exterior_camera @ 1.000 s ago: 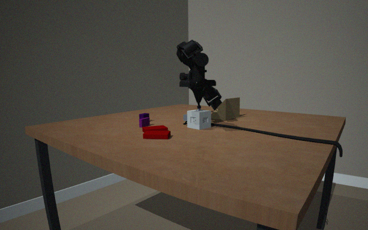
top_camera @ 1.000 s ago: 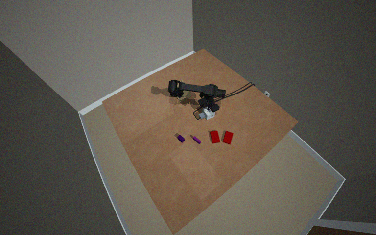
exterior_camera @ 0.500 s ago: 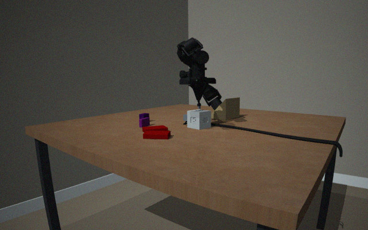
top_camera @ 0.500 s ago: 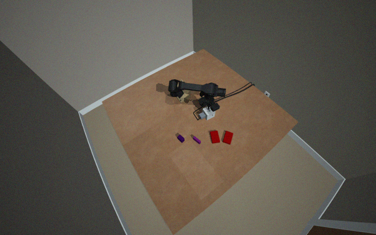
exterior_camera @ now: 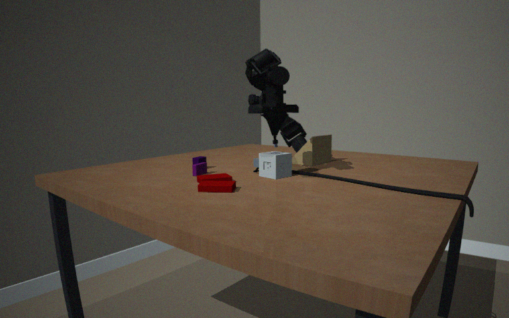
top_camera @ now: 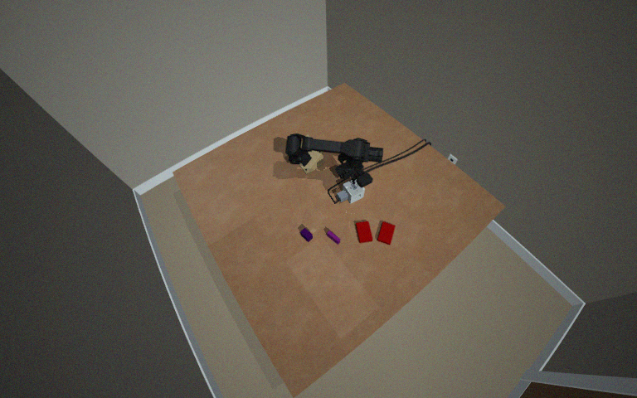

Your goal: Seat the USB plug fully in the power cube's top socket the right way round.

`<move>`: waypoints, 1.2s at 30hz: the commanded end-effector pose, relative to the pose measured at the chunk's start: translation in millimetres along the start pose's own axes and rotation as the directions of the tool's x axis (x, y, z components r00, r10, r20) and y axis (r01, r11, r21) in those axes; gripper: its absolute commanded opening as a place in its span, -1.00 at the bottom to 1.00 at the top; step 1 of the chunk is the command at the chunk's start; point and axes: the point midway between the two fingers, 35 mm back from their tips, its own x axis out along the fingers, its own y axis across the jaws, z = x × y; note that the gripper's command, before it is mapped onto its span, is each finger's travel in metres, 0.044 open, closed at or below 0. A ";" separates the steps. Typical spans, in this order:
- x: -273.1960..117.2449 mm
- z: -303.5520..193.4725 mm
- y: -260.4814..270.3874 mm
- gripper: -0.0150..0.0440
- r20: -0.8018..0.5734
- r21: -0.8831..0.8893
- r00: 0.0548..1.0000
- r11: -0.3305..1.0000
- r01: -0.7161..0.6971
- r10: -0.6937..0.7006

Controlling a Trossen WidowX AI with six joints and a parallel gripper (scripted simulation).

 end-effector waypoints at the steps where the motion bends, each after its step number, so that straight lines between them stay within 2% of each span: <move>1: -4.2 -0.5 0.7 -0.49 -0.006 0.008 1.000 1.000 0.000 0.000; 9: -3.4 -0.2 0.3 -0.49 -0.002 -0.039 1.000 0.999 0.000 0.000; 19: -2.5 -0.1 0.1 -0.49 0.000 -0.297 1.000 0.955 -0.001 0.000; 36: -2.5 -0.1 0.1 -0.49 0.000 -0.679 1.000 0.734 -0.001 0.000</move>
